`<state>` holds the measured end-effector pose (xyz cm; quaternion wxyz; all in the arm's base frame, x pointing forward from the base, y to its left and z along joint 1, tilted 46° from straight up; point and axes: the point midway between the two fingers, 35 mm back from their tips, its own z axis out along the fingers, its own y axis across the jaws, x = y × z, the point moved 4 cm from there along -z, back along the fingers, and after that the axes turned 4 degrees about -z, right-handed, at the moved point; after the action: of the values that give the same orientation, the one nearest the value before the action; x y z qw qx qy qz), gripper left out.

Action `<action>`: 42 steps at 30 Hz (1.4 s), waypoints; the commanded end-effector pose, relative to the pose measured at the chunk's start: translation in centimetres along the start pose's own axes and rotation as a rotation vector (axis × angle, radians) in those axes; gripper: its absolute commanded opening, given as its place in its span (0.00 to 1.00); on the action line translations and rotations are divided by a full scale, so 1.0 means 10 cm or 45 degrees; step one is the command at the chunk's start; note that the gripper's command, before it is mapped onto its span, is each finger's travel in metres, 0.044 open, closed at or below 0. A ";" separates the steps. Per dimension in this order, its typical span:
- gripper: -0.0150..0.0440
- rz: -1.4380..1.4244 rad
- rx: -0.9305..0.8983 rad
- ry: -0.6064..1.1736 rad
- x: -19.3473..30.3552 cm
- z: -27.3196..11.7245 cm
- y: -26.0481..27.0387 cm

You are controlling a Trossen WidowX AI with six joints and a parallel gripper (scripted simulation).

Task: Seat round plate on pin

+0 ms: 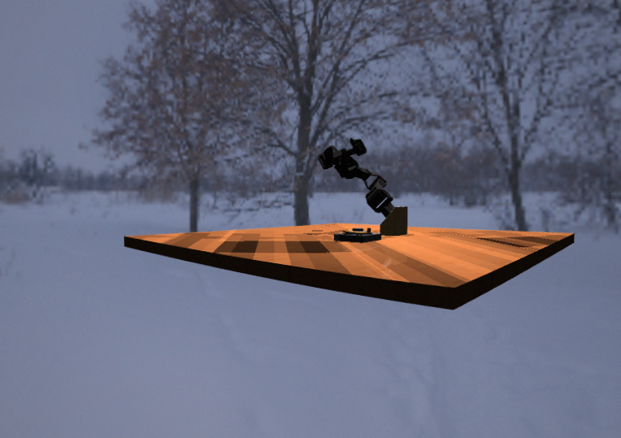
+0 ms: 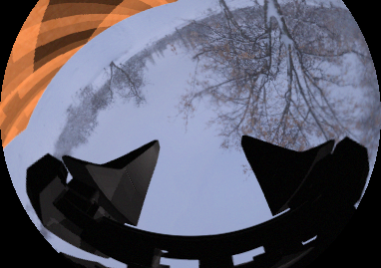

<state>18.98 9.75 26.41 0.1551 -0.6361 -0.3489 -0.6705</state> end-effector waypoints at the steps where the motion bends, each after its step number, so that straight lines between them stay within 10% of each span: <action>1: 0.89 -0.007 -0.001 -0.012 -0.01 0.01 0.00; 15: 0.26 -0.711 0.313 -0.923 -0.95 0.58 0.09; 30: 0.25 -1.587 1.481 -1.550 -1.89 0.69 -0.13; 42: 0.25 -2.044 2.767 -1.500 -2.37 0.69 -0.28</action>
<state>25.74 10.84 3.41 -0.0545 -0.1074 -0.9442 0.3066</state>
